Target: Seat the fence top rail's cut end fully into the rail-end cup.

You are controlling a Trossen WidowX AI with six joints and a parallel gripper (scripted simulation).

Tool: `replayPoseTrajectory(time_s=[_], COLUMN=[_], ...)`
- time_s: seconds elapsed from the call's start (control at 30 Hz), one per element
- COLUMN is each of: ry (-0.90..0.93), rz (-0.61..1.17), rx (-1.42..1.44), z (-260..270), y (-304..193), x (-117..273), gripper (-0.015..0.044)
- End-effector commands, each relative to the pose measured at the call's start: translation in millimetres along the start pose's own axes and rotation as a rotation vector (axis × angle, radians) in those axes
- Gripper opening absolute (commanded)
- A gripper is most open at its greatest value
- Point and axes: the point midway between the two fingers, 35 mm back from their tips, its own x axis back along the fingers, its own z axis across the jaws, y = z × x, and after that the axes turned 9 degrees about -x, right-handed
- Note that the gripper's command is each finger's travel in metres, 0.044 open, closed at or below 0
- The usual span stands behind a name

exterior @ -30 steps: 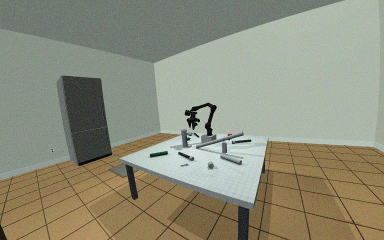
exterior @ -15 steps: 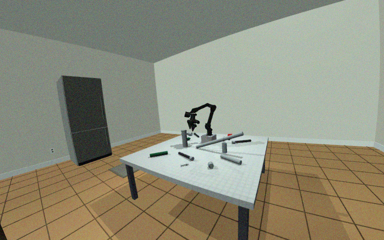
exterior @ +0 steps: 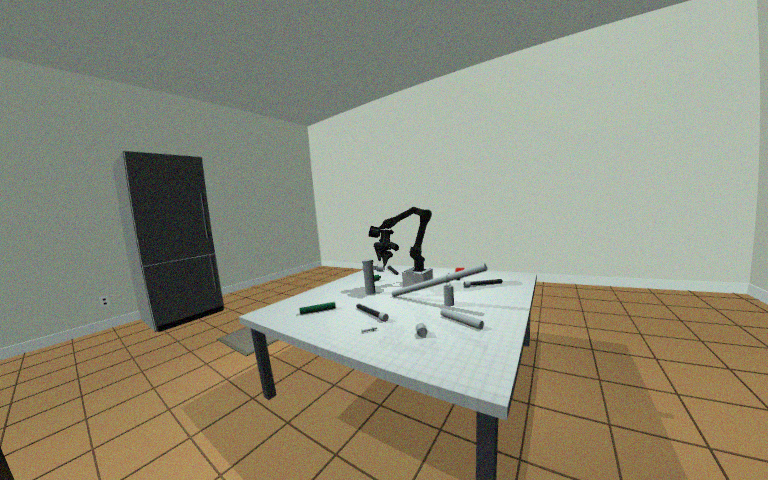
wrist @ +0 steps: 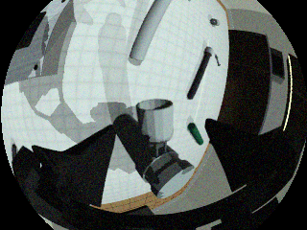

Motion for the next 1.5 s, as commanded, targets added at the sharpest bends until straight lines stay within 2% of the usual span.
replayPoseTrajectory(time_s=[0.0, 1.2, 1.47], ry=[0.009, 0.006, 0.006], rz=[-0.009, -0.01, -0.01], rx=[-0.007, -0.008, -0.008], z=[3, 4, 4], y=[1, 4, 4], x=[-11, -60, -60], gripper=[0.044, 0.044, 0.023])
